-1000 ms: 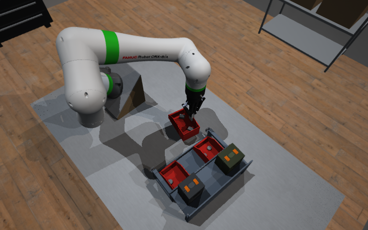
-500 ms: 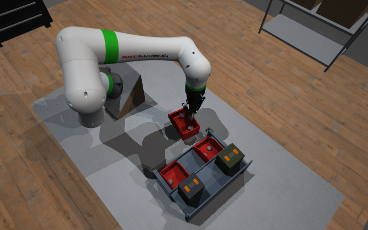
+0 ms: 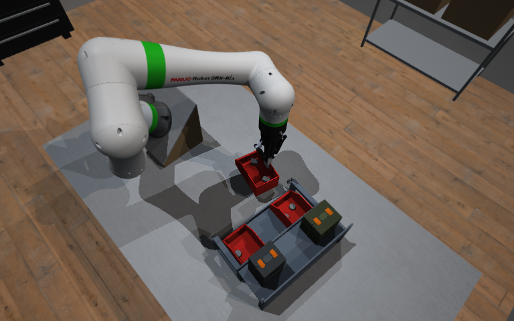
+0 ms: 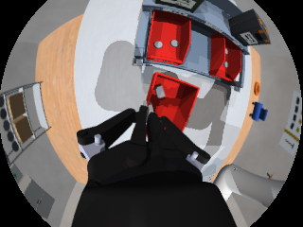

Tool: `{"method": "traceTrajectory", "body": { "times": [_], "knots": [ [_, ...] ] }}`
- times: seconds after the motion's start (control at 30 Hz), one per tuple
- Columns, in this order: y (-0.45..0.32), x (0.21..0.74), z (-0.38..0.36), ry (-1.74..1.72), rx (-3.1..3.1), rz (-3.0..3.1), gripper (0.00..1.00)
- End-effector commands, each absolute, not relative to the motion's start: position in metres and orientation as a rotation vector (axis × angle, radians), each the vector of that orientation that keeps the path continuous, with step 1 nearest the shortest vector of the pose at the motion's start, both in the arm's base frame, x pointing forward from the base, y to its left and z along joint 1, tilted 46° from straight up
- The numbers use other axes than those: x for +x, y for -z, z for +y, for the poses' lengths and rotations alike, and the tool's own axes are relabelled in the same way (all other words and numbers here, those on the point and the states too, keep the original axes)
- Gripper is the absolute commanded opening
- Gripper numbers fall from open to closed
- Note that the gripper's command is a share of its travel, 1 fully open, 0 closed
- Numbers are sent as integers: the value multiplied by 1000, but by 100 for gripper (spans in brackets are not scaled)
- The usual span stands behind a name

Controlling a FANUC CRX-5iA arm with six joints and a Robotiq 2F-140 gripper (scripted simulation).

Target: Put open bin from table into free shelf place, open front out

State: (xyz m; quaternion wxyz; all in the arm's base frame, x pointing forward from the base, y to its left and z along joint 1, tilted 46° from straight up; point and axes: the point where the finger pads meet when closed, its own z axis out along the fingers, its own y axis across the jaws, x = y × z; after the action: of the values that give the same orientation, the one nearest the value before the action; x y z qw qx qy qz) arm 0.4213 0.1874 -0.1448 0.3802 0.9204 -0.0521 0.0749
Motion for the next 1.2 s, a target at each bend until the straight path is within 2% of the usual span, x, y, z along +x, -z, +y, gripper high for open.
{"method": "traceTrajectory", "body": {
  "times": [0.0,1.17],
  "knots": [
    [145,421,188,-192,2350,-133,0],
    [133,419,175,-180,2351,-104,0]
  ]
}}
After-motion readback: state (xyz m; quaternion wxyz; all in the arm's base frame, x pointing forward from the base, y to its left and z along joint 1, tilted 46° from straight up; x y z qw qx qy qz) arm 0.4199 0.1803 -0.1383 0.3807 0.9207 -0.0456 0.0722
